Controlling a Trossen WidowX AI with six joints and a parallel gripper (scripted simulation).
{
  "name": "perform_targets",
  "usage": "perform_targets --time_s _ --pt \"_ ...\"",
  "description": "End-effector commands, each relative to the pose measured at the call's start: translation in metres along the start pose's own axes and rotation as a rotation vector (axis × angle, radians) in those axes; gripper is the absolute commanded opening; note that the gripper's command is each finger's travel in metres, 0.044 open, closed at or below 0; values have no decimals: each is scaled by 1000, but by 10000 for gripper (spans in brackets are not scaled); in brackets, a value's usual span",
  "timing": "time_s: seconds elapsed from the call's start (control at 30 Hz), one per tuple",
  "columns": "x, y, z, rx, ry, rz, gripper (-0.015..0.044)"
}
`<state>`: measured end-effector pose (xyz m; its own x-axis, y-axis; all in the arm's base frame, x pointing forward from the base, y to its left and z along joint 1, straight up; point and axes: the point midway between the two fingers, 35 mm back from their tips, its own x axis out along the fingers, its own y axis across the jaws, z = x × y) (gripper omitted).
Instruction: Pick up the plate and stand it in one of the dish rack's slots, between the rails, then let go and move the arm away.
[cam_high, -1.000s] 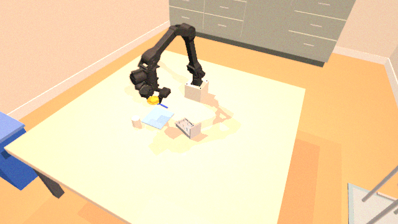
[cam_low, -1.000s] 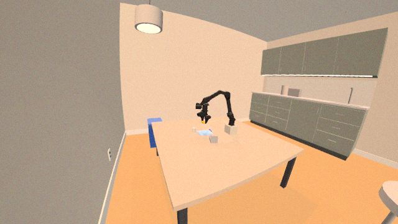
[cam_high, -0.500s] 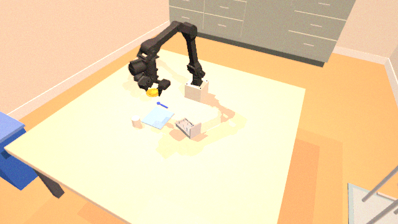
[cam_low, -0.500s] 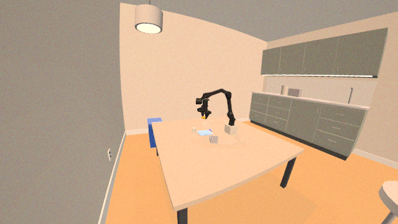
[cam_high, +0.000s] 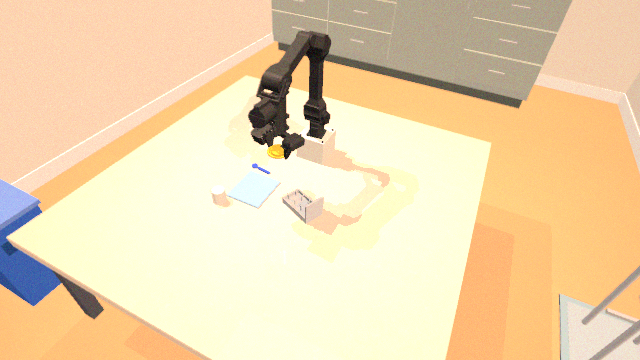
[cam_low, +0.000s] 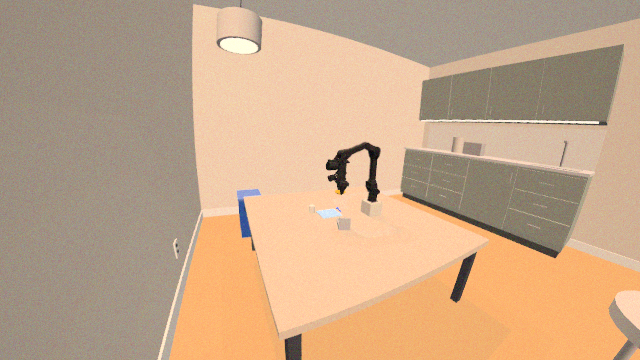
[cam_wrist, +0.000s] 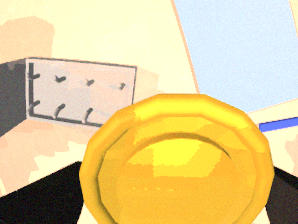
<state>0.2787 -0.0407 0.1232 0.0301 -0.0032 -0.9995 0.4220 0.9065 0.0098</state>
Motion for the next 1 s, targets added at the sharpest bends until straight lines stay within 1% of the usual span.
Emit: perform_targets --time_s 0.0,0.27,0.6,0.97 --pt "3 17 -23 105 7 1 0" --pt "6 18 -23 91 12 13 0" --pt "41 33 -14 -105 63 207 0" --pt "73 45 -7 -314 47 432 0"
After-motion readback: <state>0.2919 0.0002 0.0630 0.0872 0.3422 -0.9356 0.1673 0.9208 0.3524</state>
